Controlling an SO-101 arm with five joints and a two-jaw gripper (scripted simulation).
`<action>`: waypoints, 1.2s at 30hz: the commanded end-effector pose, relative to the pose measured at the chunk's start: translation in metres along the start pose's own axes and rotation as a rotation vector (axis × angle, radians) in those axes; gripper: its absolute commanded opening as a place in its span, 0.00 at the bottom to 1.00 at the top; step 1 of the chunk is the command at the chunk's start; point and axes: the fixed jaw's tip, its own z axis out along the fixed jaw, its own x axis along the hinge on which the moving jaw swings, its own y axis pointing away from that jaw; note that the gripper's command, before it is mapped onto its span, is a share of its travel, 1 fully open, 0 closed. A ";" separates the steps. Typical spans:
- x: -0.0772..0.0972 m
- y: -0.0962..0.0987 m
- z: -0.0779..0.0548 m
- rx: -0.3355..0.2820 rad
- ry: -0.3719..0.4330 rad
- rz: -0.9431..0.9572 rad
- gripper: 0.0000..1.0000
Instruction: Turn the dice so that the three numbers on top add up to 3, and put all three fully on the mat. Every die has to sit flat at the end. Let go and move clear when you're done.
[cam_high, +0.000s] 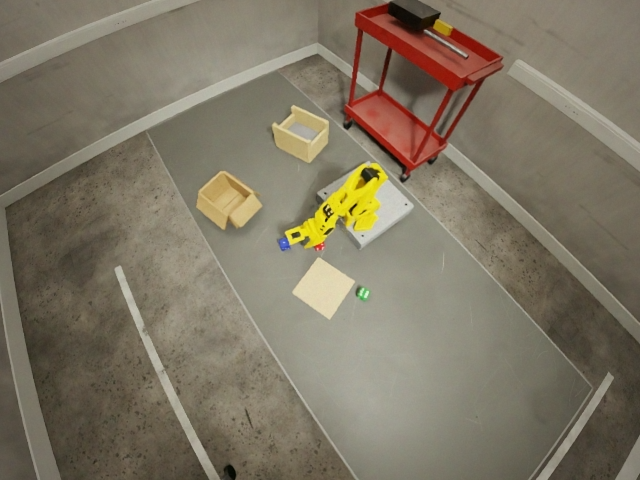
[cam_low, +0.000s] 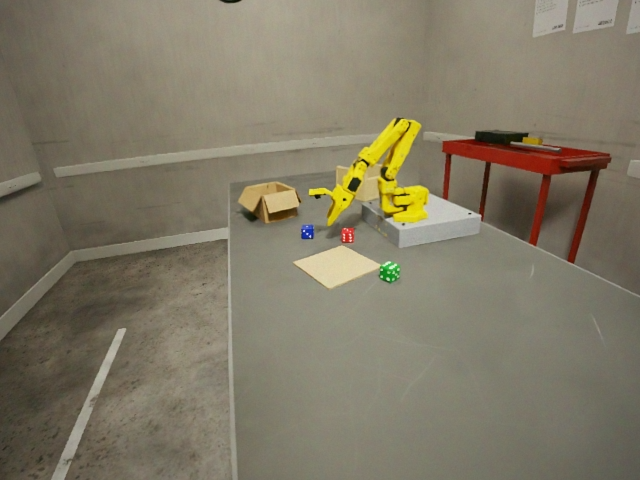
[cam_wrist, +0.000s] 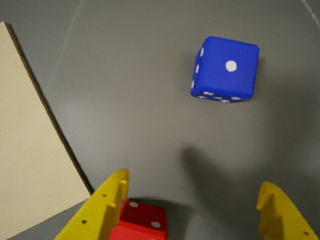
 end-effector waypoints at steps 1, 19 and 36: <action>0.012 0.009 -0.007 -0.030 0.010 -0.042 0.35; 0.023 0.012 -0.012 -0.042 0.041 -0.068 0.35; 0.053 0.007 -0.035 -0.018 0.228 -0.066 0.35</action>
